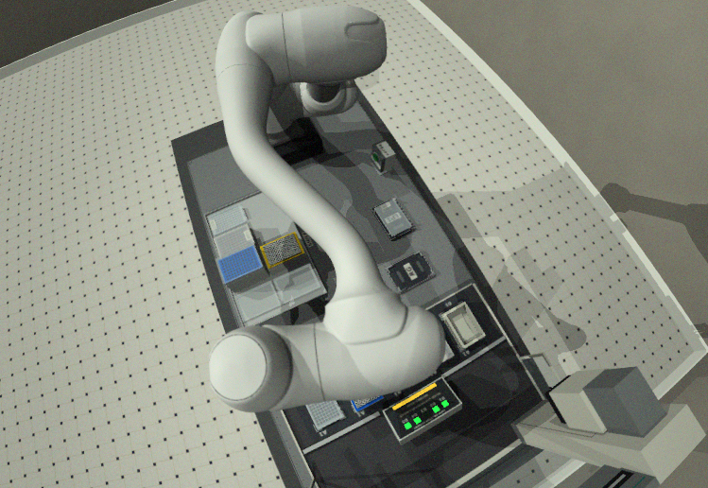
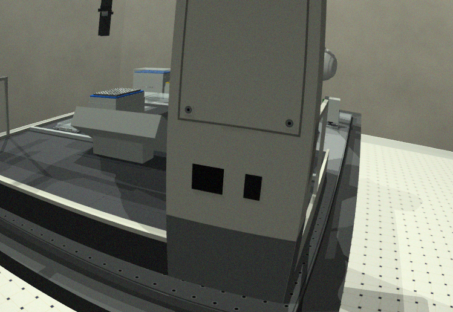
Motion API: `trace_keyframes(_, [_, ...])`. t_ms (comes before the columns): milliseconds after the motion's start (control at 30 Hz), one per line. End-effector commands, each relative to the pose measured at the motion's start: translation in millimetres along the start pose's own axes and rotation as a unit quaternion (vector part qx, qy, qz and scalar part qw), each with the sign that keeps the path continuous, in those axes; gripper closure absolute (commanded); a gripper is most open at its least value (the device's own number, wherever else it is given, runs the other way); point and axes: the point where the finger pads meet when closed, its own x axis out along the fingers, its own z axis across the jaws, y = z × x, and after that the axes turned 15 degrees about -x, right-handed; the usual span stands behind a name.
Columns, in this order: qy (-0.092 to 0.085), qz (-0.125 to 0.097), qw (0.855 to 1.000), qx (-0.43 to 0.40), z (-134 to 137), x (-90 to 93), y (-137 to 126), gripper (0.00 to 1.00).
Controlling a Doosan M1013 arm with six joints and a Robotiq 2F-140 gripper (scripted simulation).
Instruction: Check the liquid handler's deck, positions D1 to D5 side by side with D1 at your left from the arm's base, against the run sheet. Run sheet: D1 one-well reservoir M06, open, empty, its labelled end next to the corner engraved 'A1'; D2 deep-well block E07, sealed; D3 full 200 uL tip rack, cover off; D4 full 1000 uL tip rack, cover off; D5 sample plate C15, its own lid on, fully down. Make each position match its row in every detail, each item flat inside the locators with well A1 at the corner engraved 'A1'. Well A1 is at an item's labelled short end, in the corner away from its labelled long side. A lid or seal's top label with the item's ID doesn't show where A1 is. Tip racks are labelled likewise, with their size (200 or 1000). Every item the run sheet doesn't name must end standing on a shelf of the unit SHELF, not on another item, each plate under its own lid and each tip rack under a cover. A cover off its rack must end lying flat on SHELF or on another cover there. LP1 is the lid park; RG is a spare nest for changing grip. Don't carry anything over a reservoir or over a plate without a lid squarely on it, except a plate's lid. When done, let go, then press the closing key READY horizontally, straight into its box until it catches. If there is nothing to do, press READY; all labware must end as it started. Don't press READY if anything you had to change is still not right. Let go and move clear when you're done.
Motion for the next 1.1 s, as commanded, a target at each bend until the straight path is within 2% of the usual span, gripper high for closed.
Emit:
trace_keyframes(0, [0.000, 0.001, 1.000, 0.029, 0, -1.6, 0, 0.34])
trace_keyframes(300, [0.000, 0.001, 0.995, 0.098, 0, -1.6, 0, 0.34])
trace_keyframes(733, [0.001, 0.001, 0.979, 0.205, 0, -1.6, 0, 0.34])
trace_keyframes(1067, [0.001, 0.001, 0.953, 0.302, 27, -1.6, -34, 0.34])
